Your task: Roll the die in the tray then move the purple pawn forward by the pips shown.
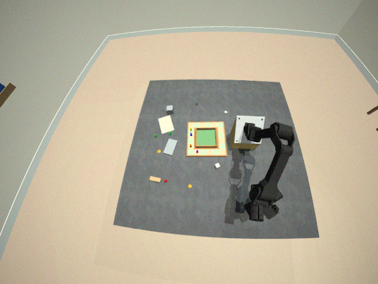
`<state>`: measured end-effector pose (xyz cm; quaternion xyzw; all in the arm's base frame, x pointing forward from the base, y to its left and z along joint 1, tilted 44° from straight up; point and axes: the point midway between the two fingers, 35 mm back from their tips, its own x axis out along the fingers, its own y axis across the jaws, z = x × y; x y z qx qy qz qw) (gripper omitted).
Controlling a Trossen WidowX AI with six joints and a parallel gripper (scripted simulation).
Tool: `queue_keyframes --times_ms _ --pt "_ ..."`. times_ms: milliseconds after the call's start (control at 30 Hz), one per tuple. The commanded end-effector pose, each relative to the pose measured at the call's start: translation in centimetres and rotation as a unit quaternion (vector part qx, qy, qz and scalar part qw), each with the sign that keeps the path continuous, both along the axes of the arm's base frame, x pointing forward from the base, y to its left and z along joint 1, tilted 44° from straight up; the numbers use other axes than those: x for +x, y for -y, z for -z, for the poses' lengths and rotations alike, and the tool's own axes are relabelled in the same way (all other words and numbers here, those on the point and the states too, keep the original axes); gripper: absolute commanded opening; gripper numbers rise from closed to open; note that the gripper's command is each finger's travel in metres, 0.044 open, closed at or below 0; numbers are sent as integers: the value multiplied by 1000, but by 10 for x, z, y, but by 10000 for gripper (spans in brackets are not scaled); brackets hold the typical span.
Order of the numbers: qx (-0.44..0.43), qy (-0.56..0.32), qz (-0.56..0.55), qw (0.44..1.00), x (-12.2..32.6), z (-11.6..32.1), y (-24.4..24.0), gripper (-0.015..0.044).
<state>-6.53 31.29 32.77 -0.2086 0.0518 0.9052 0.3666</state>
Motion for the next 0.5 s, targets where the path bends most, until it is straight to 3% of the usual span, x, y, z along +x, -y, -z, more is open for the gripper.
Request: queue_keyframes --times_ms 0,233,467 --pt "-87 -44 122 988 57 47 -14 275" --pt "-203 -139 319 915 149 121 -1 275" --pt "-289 -255 500 775 223 198 51 275"
